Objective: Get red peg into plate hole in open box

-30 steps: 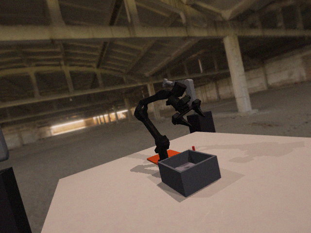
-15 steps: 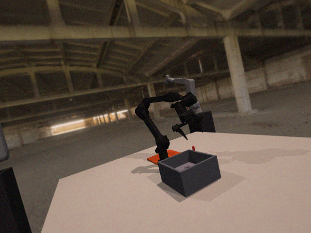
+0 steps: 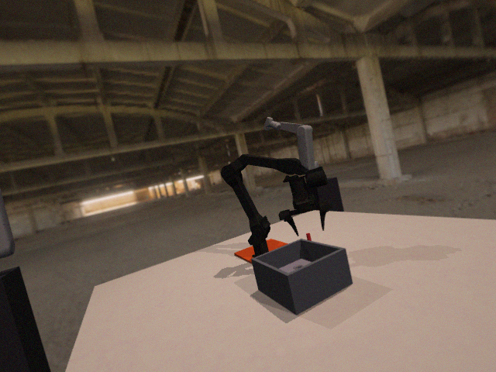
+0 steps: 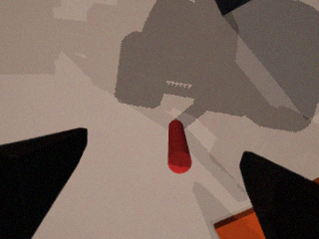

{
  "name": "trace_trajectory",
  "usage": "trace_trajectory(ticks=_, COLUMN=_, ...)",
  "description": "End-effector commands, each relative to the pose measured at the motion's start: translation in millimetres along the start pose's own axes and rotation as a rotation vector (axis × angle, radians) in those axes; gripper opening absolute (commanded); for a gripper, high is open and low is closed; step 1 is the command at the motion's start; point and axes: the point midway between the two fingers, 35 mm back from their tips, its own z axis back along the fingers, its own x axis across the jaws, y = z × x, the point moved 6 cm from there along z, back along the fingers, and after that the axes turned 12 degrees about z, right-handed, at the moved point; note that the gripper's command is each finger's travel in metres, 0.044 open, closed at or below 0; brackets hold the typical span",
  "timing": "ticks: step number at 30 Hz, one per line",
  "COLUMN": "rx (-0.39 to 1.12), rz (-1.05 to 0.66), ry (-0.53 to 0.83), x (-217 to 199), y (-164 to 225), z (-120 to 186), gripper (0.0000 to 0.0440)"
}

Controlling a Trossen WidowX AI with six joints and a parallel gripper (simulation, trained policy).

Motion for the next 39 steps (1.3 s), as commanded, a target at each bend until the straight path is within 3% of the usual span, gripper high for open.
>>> trace_trajectory(ticks=1, rx=0.005, rz=-0.011, ry=0.019, x=1.5, y=4.7, z=-14.3, gripper=0.0440)
trace_trajectory(ticks=9, rx=-0.020, rz=-0.022, ry=0.034, x=4.7, y=9.1, z=-49.3, gripper=0.0437)
trace_trajectory(ticks=11, rx=-0.020, rz=-0.019, ry=0.044, x=4.0, y=9.7, z=-55.9, gripper=0.0414)
trace_trajectory(ticks=24, rx=0.019, rz=-0.042, ry=0.121, x=-0.5, y=11.0, z=-79.1, gripper=0.0076)
trace_trajectory(ticks=27, rx=0.023, rz=-0.047, ry=0.145, x=-1.7, y=10.6, z=-80.3, gripper=0.0018)
trace_trajectory(ticks=39, rx=-0.095, rz=-0.027, ry=0.138, x=-6.5, y=-10.4, z=-31.7, gripper=0.0000)
